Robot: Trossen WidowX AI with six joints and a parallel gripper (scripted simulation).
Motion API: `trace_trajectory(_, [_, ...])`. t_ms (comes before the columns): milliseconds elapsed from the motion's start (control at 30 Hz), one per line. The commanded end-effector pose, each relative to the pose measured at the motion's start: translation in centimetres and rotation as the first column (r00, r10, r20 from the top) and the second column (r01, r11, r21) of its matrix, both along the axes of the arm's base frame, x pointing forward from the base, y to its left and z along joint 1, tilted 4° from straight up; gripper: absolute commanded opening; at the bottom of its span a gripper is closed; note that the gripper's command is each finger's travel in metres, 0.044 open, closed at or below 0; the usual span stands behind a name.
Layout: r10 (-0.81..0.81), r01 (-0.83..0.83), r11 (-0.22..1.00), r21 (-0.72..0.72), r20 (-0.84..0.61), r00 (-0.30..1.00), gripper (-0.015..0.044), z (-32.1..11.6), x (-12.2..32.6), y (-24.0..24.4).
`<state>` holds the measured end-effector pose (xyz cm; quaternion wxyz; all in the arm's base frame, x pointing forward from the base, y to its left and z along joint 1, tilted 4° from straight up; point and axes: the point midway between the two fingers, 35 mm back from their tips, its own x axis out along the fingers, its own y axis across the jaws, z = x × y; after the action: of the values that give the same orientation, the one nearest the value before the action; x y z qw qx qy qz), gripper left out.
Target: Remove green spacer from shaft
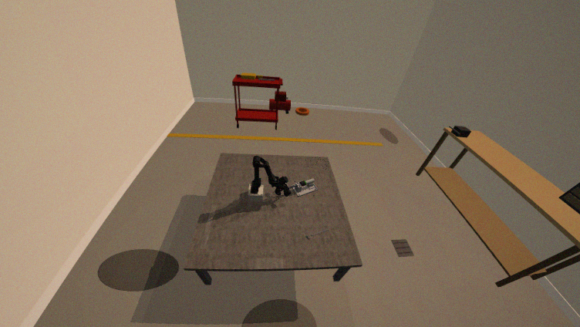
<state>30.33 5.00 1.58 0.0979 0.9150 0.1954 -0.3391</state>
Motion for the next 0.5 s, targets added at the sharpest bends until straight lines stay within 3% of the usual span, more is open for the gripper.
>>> trace_trajectory(0, [0.006, -0.006, 1.0, -0.002, 0.0, 1.0, 0.0, -0.03, -0.11, 0.01])
trace_trajectory(467, [0.006, -0.006, 1.0, -0.002, 0.0, 1.0, 0.0, -0.04, -0.25, -0.06])
